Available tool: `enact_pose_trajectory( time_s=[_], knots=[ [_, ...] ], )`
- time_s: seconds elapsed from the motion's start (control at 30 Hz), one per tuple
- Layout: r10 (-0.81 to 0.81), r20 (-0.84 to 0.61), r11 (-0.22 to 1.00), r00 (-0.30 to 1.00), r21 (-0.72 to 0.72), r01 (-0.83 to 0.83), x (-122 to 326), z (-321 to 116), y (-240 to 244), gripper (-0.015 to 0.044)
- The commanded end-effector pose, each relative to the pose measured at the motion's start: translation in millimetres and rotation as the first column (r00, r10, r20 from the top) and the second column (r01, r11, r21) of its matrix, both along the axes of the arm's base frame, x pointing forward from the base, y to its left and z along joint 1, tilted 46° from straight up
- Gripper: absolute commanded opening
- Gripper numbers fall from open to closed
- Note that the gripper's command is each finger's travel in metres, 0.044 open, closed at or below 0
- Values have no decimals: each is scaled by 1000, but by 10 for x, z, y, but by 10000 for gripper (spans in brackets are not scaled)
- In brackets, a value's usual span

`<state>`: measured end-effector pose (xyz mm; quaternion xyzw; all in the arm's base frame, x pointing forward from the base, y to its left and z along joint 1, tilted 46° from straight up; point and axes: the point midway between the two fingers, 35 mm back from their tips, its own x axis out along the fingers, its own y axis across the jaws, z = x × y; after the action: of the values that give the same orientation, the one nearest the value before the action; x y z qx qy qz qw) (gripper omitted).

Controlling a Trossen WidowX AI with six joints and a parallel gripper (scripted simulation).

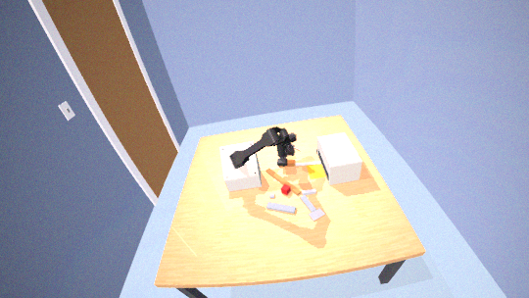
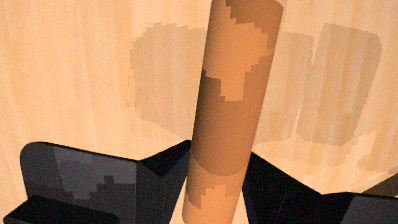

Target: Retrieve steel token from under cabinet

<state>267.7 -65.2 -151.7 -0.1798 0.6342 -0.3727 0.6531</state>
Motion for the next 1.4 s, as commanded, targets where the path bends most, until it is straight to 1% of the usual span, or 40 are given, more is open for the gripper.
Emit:
enact_pose_trajectory(
  time_s=[0.0,1.37],
  knots=[
    [-2,3,1000,1000,4,2,80,6,-16,0],
    [-2,5,1000,1000,3,2,568,71,-129,0]
  ],
)
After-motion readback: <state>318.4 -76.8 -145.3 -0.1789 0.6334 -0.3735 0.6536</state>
